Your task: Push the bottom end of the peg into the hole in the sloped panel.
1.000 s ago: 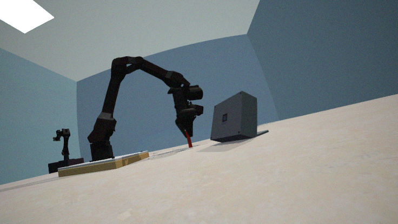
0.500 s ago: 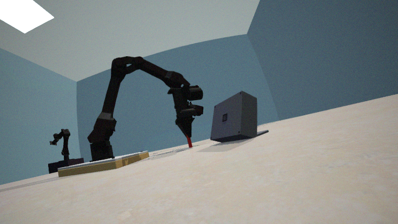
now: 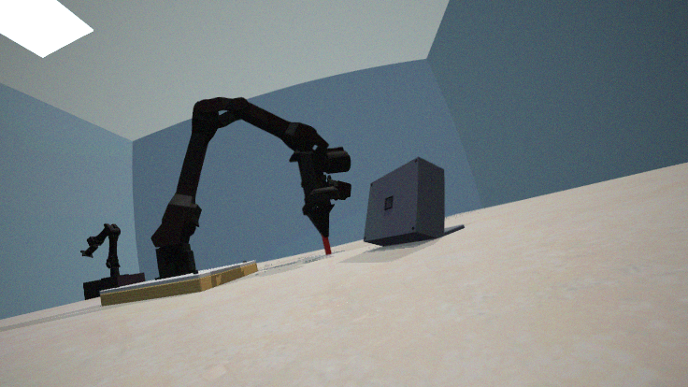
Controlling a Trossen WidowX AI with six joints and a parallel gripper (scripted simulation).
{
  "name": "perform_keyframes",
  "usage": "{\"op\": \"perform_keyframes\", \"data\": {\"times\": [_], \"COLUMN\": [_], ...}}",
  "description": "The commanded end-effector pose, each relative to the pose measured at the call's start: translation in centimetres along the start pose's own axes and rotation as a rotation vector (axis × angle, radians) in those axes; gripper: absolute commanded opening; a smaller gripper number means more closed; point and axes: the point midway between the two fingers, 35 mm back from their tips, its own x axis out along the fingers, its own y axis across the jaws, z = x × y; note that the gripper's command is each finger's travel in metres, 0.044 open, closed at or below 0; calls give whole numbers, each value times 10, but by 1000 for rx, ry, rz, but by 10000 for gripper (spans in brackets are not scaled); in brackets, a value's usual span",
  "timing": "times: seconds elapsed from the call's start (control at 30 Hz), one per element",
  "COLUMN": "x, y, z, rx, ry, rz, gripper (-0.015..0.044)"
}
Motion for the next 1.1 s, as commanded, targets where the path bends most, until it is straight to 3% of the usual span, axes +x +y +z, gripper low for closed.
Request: {"op": "perform_keyframes", "data": {"times": [0.0,0.6,1.07], "x": [-10,-76,-74], "y": [1,1,-8], "z": [3,3,5], "rx": [-1,-5,-2], "ry": [-6,0,-13], "rz": [0,-4,36], "gripper": [0,0,0]}}
